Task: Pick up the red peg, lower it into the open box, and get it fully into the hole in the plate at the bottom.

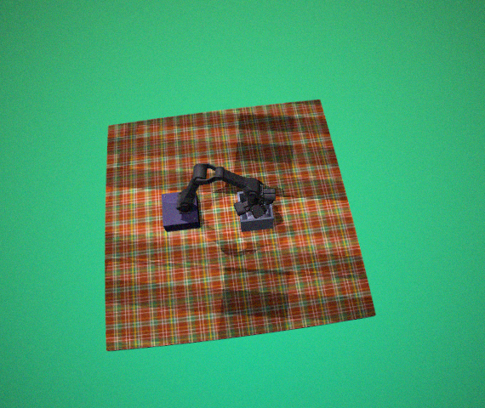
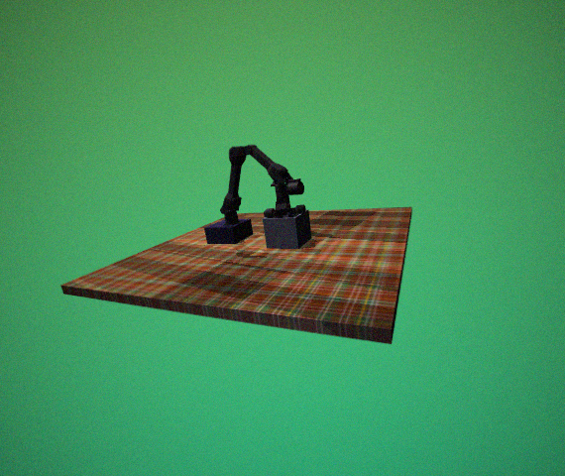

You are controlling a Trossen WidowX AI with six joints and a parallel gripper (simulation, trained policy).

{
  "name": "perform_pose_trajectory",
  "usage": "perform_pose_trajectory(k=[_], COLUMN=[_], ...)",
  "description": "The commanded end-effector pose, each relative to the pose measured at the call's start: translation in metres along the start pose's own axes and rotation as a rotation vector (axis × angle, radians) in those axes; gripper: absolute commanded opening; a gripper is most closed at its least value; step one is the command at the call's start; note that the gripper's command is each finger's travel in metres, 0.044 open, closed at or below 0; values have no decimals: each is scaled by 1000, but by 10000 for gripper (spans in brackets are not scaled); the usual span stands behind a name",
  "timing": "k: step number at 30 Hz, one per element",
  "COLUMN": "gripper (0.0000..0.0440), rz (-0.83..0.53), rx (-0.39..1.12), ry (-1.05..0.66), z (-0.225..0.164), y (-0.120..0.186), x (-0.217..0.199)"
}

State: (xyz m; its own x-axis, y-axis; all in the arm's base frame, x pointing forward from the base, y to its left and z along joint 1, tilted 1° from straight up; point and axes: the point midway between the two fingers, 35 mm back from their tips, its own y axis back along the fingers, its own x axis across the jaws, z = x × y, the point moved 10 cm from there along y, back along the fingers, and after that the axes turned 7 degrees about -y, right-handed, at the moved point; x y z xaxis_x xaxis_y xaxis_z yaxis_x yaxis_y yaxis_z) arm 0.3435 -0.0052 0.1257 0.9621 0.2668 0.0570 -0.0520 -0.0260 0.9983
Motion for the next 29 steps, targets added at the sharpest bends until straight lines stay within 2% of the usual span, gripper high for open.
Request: perform_pose_trajectory(k=[1, 29], gripper=[144, 234], rz=[2, 71], rx=[34, 271], ry=[-6, -98], z=[7, 48], y=[5, 41], x=[4, 12])
